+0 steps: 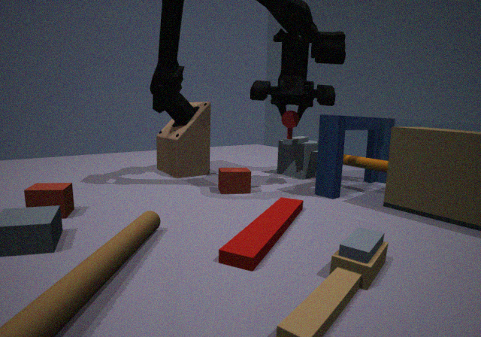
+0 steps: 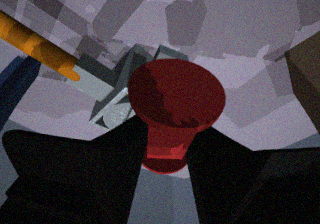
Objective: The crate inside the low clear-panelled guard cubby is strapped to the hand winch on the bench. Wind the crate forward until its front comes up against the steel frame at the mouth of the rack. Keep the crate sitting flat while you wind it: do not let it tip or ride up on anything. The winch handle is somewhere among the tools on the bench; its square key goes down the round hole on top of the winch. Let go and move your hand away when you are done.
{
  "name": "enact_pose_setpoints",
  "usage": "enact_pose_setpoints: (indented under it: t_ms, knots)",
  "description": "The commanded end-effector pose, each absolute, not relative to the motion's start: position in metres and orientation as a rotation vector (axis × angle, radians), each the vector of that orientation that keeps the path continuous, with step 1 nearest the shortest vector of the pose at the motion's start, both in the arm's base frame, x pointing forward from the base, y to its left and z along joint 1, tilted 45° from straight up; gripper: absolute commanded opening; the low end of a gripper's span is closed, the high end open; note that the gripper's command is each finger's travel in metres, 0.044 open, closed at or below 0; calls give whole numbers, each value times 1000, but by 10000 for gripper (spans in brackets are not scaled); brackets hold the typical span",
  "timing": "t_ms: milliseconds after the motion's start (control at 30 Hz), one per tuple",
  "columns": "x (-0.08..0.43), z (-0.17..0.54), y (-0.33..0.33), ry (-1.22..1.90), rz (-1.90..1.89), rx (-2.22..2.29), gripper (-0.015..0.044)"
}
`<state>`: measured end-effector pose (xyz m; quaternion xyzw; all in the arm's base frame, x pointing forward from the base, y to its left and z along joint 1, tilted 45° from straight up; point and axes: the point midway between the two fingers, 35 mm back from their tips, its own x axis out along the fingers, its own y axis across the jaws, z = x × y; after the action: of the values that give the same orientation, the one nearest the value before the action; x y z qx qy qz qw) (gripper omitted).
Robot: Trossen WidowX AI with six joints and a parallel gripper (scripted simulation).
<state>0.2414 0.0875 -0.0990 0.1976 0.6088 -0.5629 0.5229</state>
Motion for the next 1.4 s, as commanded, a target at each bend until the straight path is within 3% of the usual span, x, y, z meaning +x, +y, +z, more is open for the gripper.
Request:
enact_pose_setpoints:
  t_ms: [0, 1367]
  knots:
    - [264, -108, 89, 1418, -1318, 508, 0]
    - [304, -140, 116, 1417, -1316, 511, 0]
